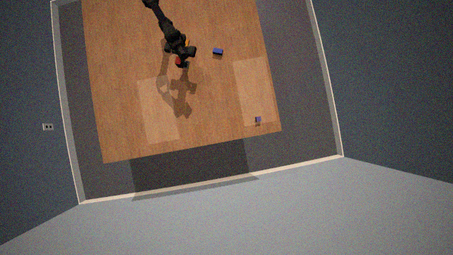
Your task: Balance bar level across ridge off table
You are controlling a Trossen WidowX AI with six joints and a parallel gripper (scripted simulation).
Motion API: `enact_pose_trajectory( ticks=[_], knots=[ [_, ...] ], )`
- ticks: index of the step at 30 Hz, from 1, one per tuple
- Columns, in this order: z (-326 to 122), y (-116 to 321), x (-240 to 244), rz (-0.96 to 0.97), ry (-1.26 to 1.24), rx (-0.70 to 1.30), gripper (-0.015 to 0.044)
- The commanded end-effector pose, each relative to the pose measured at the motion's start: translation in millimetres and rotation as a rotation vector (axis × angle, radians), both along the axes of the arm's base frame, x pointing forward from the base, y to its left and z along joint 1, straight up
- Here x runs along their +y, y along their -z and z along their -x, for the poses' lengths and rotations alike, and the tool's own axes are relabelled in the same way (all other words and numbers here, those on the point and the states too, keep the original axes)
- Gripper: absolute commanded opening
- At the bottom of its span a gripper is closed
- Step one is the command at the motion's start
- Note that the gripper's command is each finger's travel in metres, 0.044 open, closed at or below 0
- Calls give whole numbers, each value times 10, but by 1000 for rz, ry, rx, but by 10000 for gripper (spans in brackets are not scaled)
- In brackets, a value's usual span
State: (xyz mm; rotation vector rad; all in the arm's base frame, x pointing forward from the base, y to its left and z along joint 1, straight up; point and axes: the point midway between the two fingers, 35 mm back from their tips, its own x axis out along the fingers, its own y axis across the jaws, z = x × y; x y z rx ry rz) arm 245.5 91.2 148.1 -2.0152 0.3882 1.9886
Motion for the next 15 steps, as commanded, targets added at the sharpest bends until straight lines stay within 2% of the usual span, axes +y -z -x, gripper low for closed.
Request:
enact_pose_trajectory(
  ticks=[1,15],
  knots=[
    [0,56,-2,-1,-9,-8,0],
    [4,287,-29,-1,-10,-7,0]
  ],
)
